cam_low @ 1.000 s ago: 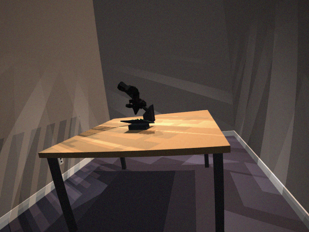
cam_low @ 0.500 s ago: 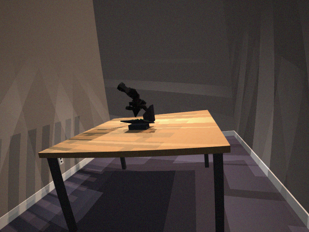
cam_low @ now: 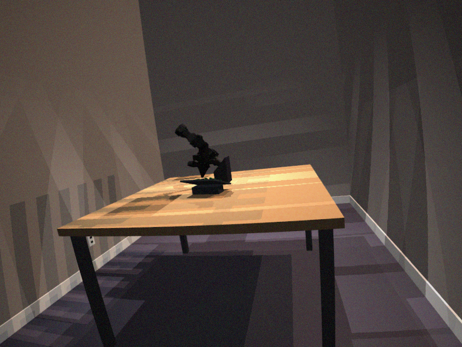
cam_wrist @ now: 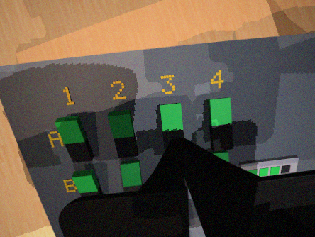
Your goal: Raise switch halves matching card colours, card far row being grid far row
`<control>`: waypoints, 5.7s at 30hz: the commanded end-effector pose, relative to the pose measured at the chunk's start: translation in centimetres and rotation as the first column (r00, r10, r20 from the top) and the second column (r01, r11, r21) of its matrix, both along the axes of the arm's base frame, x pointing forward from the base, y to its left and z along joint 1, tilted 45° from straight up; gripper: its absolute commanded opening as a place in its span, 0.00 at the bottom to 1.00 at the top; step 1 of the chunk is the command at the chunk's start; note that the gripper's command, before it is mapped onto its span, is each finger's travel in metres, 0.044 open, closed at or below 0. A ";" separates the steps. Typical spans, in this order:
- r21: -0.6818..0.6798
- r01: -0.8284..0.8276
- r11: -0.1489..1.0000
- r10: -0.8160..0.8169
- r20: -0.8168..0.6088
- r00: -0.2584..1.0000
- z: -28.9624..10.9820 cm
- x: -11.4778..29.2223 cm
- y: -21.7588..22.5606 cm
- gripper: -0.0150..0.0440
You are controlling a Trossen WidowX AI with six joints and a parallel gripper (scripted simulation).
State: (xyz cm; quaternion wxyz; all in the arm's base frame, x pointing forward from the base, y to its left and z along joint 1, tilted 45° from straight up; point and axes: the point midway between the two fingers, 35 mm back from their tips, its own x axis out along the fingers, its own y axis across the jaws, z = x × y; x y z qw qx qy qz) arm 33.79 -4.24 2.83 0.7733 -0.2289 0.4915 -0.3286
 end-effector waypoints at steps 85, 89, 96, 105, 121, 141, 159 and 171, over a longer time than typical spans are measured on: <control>0.010 0.017 1.000 -0.017 -0.032 0.999 3.1 -1.6 4.3 0.25; 0.014 0.017 1.000 -0.016 -0.032 0.999 -0.5 -1.7 7.4 0.25; 0.013 0.017 1.000 -0.017 -0.031 0.999 -2.0 -1.9 8.6 0.25; 0.018 0.035 0.999 -0.034 -0.048 0.998 -4.1 -0.8 6.0 0.25; 0.017 0.035 0.999 -0.034 -0.048 0.998 -4.8 -0.5 5.1 0.25; 0.017 0.035 0.999 -0.034 -0.047 0.998 -5.6 -0.2 4.2 0.25; 0.017 0.035 0.999 -0.034 -0.047 0.998 -5.6 -0.2 4.2 0.25; 0.017 0.035 0.999 -0.034 -0.047 0.998 -5.7 -0.1 4.1 0.25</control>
